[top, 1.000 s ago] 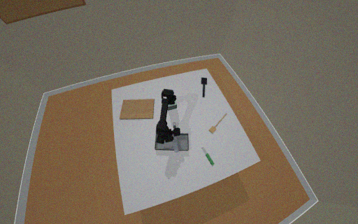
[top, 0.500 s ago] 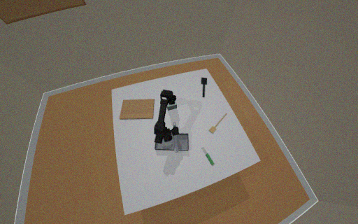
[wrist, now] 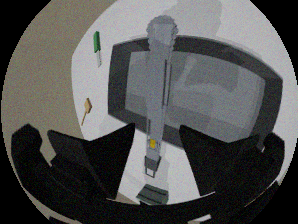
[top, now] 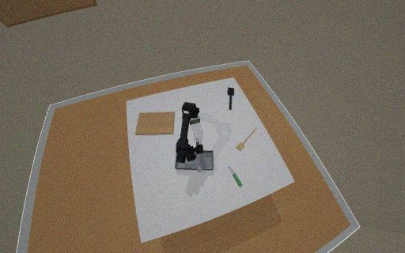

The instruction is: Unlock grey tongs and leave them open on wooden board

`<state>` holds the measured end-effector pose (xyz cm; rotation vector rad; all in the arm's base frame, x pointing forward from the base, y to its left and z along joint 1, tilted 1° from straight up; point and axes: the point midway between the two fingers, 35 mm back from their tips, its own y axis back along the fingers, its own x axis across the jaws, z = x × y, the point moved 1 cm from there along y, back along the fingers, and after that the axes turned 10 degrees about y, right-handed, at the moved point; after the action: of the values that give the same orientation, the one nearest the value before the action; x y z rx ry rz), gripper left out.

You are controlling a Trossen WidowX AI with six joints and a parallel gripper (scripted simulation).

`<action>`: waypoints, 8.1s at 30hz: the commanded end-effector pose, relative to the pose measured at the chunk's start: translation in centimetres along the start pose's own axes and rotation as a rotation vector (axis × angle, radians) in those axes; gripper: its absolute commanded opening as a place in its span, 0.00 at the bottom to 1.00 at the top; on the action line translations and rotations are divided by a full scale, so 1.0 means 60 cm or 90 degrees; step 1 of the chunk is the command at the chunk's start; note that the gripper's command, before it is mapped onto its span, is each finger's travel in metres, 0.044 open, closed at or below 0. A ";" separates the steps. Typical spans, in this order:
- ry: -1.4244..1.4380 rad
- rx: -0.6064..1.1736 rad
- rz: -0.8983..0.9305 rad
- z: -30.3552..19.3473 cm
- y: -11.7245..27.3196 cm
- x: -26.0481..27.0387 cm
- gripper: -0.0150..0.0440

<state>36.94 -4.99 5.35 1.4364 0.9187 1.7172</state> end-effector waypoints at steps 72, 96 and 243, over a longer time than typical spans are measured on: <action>-0.004 0.001 0.007 0.010 0.015 0.064 0.00; -0.004 0.060 -0.313 0.006 -0.001 0.085 0.00; -1.273 -0.300 -0.290 -0.443 0.373 -0.379 0.00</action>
<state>12.66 -37.40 9.80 1.5519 -0.2317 -0.2020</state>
